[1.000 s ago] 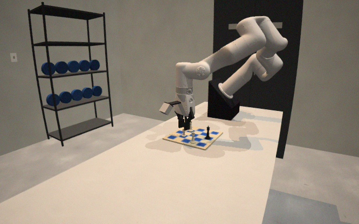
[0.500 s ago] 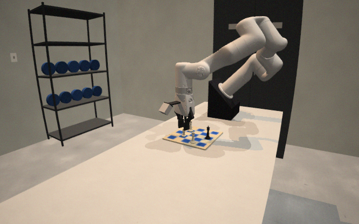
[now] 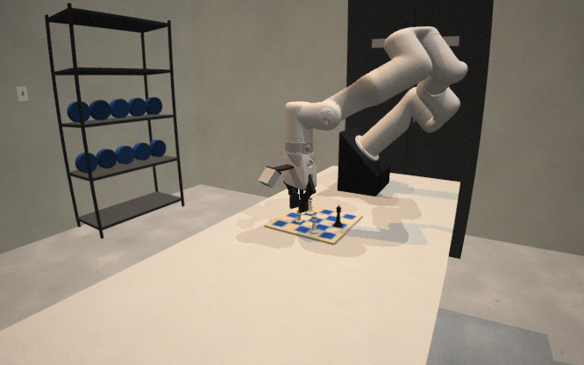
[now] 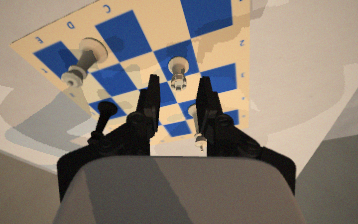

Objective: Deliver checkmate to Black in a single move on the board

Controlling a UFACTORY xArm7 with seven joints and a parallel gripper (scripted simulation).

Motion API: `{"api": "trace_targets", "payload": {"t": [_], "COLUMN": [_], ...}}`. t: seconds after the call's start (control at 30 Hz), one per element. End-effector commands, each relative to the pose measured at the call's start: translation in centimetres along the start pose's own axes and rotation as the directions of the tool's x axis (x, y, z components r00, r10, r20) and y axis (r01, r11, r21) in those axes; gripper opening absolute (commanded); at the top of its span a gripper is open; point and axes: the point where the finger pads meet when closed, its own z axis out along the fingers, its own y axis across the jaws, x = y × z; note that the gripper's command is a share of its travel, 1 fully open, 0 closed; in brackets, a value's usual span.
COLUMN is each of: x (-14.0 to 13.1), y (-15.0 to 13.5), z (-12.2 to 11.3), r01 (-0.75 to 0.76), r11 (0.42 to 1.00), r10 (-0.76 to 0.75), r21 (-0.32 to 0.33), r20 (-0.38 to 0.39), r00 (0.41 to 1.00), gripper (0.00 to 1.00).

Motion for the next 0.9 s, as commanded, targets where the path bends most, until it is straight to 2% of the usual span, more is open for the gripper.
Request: {"api": "trace_targets", "payload": {"t": [0.0, 0.87], "x": [0.17, 0.17], "y": [0.06, 0.06], "z": [-0.24, 0.43], "r01": [0.0, 0.0], "r11": [1.0, 1.0], "r10": [0.0, 0.0], "r21": [-0.001, -0.001], "r20": [-0.005, -0.005], "r00": [1.0, 1.0], "gripper": [0.37, 0.37]}}
